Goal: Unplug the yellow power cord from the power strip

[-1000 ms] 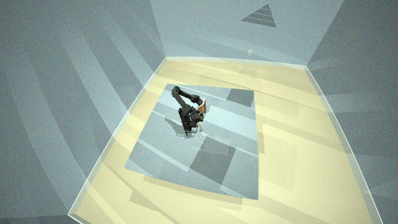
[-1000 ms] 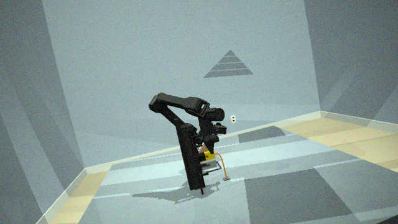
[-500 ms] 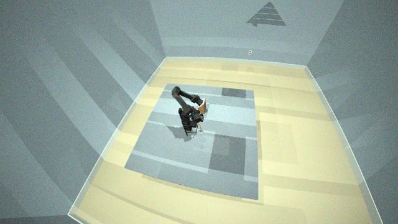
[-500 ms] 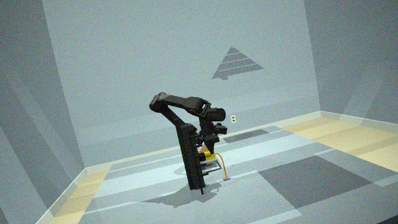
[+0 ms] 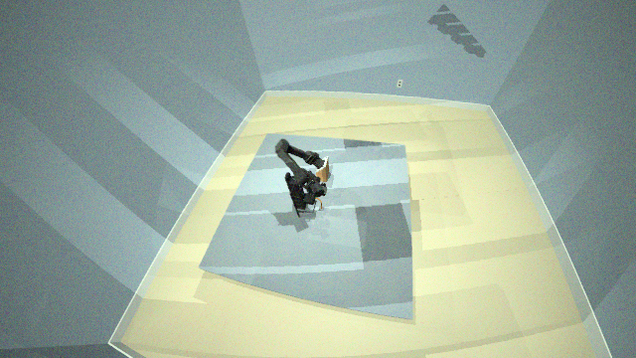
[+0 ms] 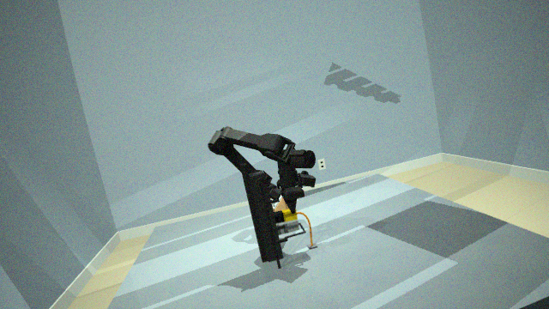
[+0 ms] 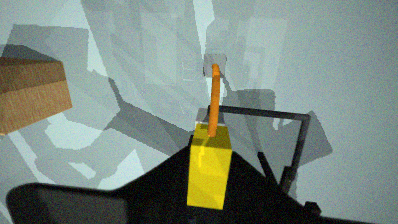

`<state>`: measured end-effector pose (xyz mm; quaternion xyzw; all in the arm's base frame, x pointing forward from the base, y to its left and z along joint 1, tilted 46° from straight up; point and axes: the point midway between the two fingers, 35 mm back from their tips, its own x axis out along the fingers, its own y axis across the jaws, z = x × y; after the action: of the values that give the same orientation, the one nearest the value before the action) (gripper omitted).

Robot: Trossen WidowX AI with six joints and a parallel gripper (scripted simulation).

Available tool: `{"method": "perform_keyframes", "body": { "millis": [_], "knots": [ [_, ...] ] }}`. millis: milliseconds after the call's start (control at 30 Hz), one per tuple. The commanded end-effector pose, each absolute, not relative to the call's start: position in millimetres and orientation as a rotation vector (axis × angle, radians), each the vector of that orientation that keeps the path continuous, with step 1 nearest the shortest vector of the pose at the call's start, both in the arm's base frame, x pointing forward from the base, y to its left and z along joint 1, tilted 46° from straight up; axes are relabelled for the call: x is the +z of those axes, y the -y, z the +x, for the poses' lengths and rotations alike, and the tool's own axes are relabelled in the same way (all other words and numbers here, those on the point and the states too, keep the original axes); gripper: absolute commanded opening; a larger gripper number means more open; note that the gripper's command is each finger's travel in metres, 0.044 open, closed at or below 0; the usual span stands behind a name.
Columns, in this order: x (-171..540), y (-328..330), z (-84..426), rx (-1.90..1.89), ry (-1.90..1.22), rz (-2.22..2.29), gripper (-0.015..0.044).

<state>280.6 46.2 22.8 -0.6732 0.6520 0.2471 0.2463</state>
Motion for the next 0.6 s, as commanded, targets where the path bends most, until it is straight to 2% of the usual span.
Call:
{"method": "perform_keyframes", "body": {
  "millis": [0,233,433,567],
  "knots": [
    [1.7,-78.6,279.7,0.743,-1.719,-1.802,0.0],
    [-4.7,-88.0,278.2,0.743,-1.718,-1.802,0.0],
    [1.2,-78.8,278.7,0.737,-1.723,-1.792,0.0157],
    [1.2,-78.8,278.7,0.737,-1.723,-1.792,0.016]
  ]
}}
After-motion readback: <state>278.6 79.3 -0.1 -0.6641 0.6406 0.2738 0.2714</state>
